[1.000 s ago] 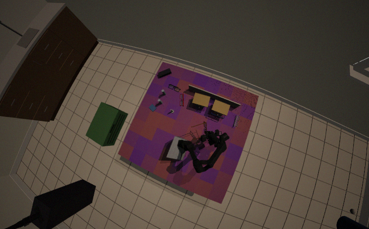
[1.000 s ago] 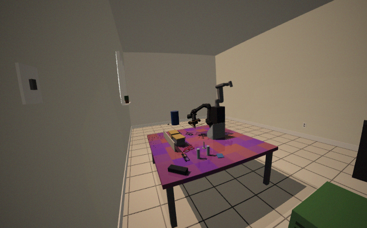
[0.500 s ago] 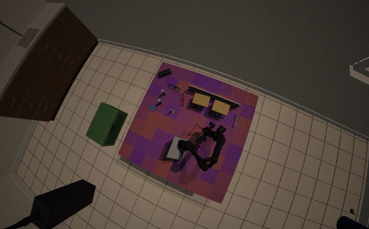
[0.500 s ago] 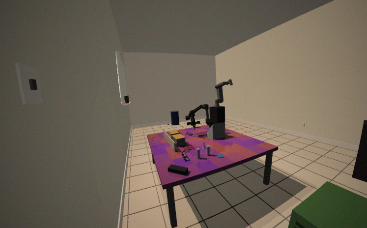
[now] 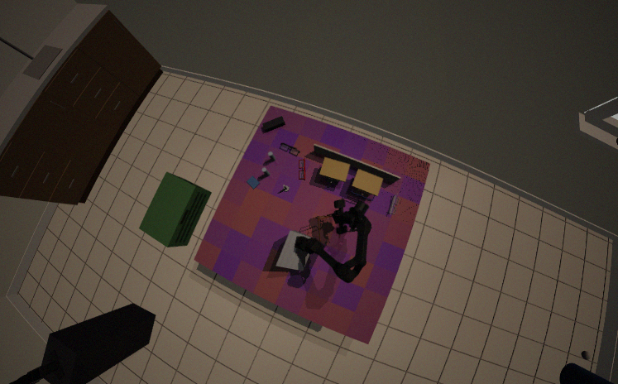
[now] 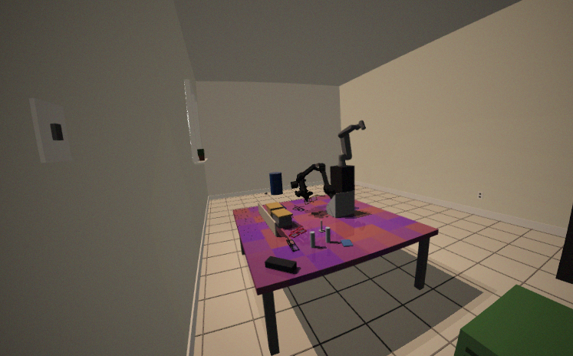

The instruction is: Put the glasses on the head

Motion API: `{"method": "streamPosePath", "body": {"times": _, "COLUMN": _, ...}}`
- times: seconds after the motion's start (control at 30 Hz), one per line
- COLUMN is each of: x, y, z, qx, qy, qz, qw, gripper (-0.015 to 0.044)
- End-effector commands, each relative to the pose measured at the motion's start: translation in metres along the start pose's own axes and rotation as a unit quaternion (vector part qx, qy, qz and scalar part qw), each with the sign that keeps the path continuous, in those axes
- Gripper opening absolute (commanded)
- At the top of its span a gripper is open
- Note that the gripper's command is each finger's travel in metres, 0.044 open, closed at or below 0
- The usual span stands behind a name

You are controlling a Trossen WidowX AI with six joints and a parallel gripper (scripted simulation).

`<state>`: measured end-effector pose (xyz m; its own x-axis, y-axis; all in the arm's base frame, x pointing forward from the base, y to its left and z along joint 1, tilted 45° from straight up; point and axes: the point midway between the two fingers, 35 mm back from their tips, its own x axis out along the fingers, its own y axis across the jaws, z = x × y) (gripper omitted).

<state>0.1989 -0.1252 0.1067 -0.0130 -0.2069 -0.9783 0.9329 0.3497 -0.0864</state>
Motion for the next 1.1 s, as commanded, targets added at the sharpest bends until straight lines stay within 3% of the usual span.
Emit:
{"method": "streamPosePath", "body": {"times": 0.0, "x": 0.008, "y": 0.008, "z": -0.005, "qx": -0.118, "qy": -0.004, "qz": -0.025, "qw": 0.993, "gripper": 0.0}}
{"method": "streamPosePath", "body": {"times": 0.23, "x": 0.019, "y": 0.019, "z": -0.013, "qx": -0.285, "qy": -0.005, "qz": -0.061, "qw": 0.957, "gripper": 0.0}}
{"method": "streamPosePath", "body": {"times": 0.5, "x": 0.031, "y": 0.031, "z": -0.023, "qx": -0.466, "qy": 0.0, "qz": -0.104, "qw": 0.879, "gripper": 0.0}}
{"method": "streamPosePath", "body": {"times": 0.77, "x": 0.041, "y": 0.043, "z": -0.034, "qx": -0.627, "qy": 0.011, "qz": -0.145, "qw": 0.765, "gripper": 0.0}}
{"method": "streamPosePath", "body": {"times": 1.07, "x": 0.052, "y": 0.055, "z": -0.048, "qx": -0.777, "qy": 0.031, "qz": -0.191, "qw": 0.6, "gripper": 0.0}}
